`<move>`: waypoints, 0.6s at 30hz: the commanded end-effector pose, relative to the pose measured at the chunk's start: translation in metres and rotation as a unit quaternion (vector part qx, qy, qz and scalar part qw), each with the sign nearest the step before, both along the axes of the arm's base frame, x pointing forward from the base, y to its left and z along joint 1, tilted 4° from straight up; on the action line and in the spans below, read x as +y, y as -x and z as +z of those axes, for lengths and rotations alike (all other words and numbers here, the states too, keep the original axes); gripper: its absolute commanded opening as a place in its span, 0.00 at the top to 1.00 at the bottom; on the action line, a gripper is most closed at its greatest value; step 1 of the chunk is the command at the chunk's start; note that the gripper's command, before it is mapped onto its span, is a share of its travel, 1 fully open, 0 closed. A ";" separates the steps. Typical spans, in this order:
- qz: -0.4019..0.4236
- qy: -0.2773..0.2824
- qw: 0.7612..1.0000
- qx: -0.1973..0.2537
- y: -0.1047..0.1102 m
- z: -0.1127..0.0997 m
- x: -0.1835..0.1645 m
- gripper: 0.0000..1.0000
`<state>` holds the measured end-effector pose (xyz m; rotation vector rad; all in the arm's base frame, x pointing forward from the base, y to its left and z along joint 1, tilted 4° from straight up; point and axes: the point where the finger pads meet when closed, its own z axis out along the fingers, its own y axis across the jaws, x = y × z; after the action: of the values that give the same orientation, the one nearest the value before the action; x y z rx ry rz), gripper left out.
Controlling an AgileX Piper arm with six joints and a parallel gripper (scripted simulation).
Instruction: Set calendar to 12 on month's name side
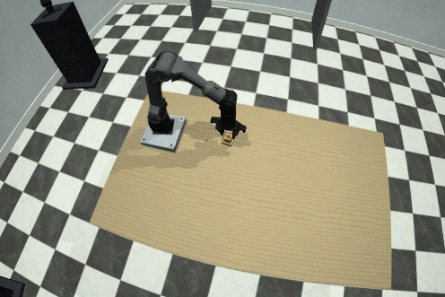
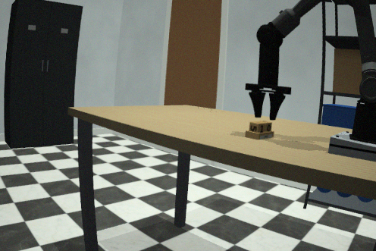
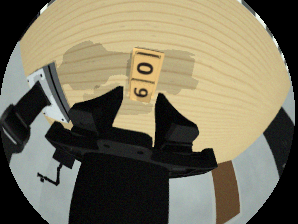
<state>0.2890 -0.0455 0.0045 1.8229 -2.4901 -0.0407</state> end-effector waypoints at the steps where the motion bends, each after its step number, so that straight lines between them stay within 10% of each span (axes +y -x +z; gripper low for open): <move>1: 0.000 0.000 1.000 0.000 0.001 0.000 0.000 0.36; 18: 0.000 0.000 1.000 0.002 0.002 -0.014 0.000 0.36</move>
<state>0.2884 -0.0457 -0.0067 1.8246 -2.4902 -0.0390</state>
